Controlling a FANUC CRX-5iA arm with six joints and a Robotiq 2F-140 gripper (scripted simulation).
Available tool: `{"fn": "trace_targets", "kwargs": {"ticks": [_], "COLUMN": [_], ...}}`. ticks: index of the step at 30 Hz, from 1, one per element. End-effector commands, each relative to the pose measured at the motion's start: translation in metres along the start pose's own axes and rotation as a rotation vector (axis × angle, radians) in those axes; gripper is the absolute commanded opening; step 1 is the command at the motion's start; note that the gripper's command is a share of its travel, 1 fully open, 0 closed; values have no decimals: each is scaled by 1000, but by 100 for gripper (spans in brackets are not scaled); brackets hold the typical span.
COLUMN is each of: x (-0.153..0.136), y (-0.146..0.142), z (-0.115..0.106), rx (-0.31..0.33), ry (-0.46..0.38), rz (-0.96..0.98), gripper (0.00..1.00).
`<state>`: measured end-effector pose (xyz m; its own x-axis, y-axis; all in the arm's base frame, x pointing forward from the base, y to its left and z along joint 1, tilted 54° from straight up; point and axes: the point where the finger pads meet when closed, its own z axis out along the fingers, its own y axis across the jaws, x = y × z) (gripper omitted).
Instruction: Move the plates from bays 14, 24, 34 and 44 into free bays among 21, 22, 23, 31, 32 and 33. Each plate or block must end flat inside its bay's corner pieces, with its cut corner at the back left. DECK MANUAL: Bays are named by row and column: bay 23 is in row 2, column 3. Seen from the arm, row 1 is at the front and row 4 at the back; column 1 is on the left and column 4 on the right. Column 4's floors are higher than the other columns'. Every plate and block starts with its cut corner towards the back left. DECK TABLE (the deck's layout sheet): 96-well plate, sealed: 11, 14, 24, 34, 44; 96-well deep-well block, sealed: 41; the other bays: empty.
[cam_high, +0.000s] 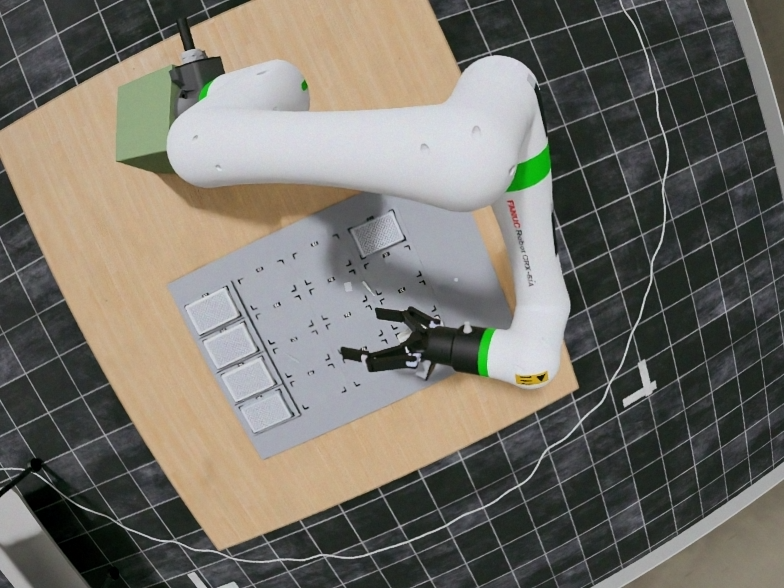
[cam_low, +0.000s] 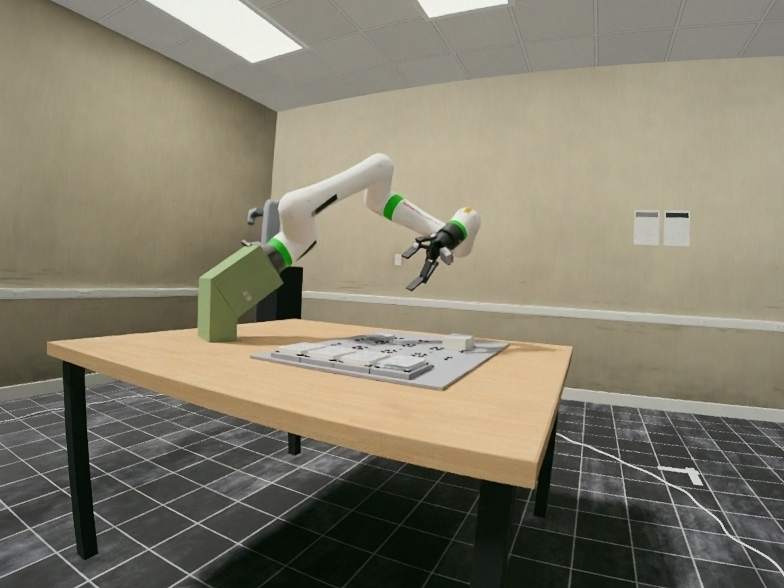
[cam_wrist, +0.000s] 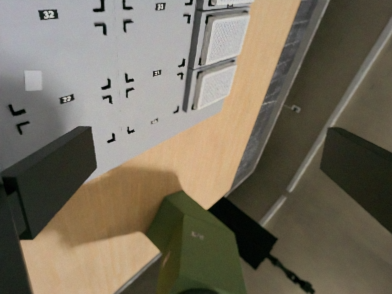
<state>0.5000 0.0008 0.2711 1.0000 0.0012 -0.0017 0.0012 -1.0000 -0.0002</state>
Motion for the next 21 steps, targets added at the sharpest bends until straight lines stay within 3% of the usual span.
{"fn": "trace_targets", "kwargs": {"ticks": [1, 17, 18, 21], "x": [0, 0, 0, -2], "y": [1, 1, 0, -1], "z": [-1, -1, 4, 19], "rx": [0, 0, 19, 76], "ry": [2, 2, -6, -26], "rz": [1, 1, 27, 102], "gripper": [100, 100, 70, 70]}}
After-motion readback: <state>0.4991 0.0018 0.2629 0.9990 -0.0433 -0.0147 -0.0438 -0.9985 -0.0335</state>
